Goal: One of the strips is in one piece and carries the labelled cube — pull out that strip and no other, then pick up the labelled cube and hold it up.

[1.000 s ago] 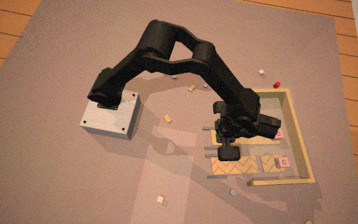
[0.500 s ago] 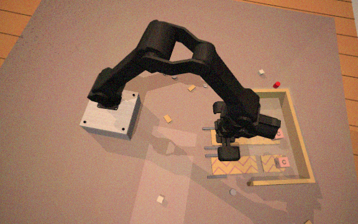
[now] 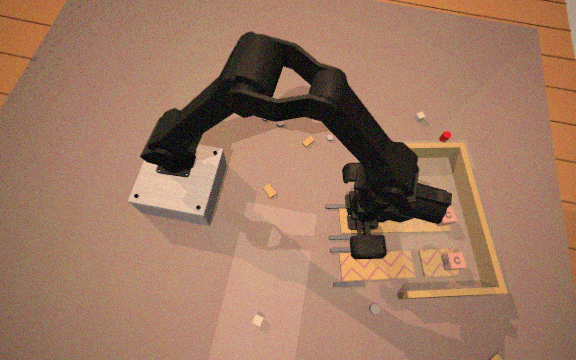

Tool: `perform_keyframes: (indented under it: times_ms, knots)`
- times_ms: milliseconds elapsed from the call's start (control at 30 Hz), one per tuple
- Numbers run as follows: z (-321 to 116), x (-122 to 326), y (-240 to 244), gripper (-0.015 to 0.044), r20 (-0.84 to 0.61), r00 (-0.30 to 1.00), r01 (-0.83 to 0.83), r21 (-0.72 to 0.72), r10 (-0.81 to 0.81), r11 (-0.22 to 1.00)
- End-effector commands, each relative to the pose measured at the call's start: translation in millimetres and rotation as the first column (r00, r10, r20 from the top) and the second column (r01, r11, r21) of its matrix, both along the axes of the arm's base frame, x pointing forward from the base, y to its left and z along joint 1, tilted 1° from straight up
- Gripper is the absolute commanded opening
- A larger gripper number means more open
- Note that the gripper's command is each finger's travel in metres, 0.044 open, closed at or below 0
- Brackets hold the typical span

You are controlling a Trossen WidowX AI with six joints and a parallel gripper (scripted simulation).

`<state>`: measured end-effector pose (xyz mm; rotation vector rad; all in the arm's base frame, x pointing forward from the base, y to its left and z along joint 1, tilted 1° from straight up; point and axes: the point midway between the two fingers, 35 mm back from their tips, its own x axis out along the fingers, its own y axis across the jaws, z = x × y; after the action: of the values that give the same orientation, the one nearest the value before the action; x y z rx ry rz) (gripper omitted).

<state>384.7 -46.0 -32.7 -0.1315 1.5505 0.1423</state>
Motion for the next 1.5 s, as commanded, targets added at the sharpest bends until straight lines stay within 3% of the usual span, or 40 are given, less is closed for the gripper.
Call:
perform_keyframes:
  times_ms: [0,1467]
  knots:
    - [-1.6,0.3,0.3,0.0,0.001,1.0,-0.002,0.003,0.002,1.0]
    - [-5.9,4.9,-0.2,0.0,0.002,1.0,-0.002,0.003,0.002,1.0]
